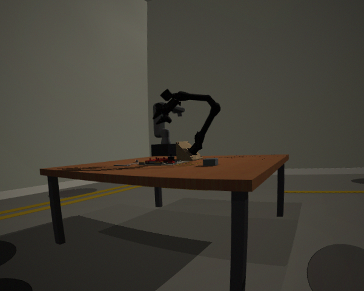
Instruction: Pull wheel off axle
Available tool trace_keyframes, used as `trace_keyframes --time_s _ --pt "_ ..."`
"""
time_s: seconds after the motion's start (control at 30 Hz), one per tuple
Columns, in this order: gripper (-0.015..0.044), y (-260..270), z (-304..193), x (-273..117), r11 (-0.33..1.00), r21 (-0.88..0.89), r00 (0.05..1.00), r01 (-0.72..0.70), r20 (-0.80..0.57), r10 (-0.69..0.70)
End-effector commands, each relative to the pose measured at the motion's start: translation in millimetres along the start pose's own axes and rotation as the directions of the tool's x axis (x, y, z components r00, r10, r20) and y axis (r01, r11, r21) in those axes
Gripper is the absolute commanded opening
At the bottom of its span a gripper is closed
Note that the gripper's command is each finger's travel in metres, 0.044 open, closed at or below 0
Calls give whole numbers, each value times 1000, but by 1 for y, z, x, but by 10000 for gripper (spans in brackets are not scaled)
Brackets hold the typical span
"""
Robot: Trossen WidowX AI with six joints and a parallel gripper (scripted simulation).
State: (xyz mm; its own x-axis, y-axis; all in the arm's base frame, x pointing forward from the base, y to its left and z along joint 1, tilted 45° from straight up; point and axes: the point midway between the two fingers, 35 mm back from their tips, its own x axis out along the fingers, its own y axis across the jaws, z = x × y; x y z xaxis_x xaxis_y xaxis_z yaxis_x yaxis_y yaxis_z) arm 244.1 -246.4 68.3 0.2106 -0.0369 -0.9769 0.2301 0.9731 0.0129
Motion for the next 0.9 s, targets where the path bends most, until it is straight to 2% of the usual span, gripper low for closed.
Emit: trace_keyframes --time_s 0.0,0.27,0.57,0.67,0.87 --pt "300 48 22 7 983 -86 987 -160 -24 159" --pt "300 146 46 10 875 -179 892 -449 -154 426" --pt "300 259 46 -1 691 -142 685 -709 -372 626" --pt "300 276 44 -4 661 -123 645 -740 -407 647" --pt "300 278 46 -5 661 -124 645 -740 -407 647"
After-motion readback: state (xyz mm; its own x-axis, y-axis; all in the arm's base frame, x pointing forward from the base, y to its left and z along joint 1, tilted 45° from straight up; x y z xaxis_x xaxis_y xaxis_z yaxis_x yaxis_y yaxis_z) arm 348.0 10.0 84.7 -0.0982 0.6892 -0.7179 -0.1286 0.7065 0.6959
